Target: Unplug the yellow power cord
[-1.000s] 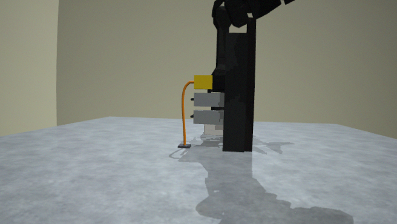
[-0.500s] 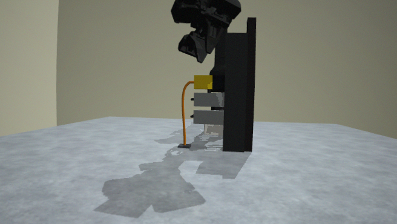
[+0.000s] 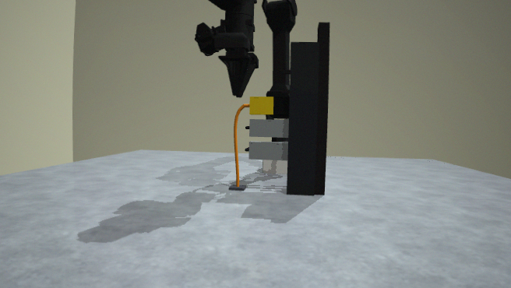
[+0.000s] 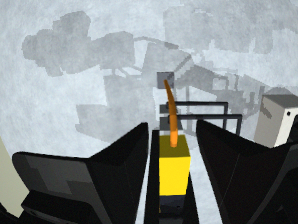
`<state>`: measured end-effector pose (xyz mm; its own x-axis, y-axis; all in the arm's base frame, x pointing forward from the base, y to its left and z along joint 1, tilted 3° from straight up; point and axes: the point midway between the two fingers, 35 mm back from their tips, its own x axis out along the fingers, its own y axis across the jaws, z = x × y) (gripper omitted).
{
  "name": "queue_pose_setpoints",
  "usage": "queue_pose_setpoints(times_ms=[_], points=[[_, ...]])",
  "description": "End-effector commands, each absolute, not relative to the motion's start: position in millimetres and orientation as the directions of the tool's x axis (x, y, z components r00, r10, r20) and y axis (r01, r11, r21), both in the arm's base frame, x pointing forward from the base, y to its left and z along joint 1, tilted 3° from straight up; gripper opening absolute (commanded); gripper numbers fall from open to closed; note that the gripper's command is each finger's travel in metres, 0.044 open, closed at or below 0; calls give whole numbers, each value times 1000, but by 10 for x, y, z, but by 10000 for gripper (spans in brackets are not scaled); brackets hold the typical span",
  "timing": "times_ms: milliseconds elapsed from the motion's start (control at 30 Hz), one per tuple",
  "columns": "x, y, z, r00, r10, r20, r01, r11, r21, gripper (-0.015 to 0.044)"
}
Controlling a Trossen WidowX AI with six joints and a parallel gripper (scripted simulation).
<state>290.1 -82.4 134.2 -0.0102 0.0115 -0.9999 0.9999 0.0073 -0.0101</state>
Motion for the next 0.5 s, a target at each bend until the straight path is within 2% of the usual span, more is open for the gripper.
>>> queue_pose_setpoints(times_ms=[0, 467], points=[[2893, -828, 1338, -24, 11, -1000, 1000, -8, -24, 160], [2894, -631, 1340, -24, 13, -1000, 1000, -8, -24, 160]])
